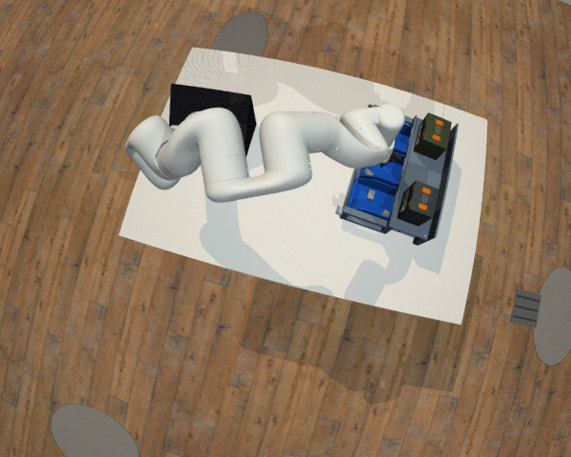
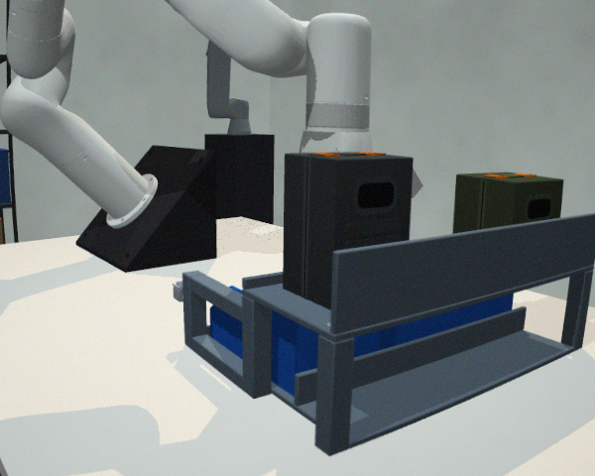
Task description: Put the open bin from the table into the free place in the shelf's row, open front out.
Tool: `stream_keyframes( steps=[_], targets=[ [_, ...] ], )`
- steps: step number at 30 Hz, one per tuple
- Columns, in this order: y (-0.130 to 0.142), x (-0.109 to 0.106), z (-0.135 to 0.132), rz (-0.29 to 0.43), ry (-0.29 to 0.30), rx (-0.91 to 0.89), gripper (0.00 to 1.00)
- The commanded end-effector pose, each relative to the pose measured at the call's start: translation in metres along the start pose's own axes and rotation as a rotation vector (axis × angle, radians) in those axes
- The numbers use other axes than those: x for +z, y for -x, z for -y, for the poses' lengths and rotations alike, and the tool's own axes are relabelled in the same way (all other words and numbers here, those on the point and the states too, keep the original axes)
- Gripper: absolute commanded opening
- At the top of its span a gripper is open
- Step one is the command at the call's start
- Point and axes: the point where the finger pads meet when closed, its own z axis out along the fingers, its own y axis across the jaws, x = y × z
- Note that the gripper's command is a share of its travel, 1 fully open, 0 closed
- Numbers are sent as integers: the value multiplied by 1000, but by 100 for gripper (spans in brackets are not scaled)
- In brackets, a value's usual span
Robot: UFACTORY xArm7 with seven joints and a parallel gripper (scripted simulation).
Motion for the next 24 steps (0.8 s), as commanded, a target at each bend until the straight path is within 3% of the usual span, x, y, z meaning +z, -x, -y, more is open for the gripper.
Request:
stream_keyframes(
  steps=[1, 5, 24],
  targets=[
    [-1, -13, -1, -3, 4, 0, 100],
    [-1, -57, -1, -4, 6, -1, 100],
    [-1, -57, -1, -4, 6, -1, 100]
  ],
)
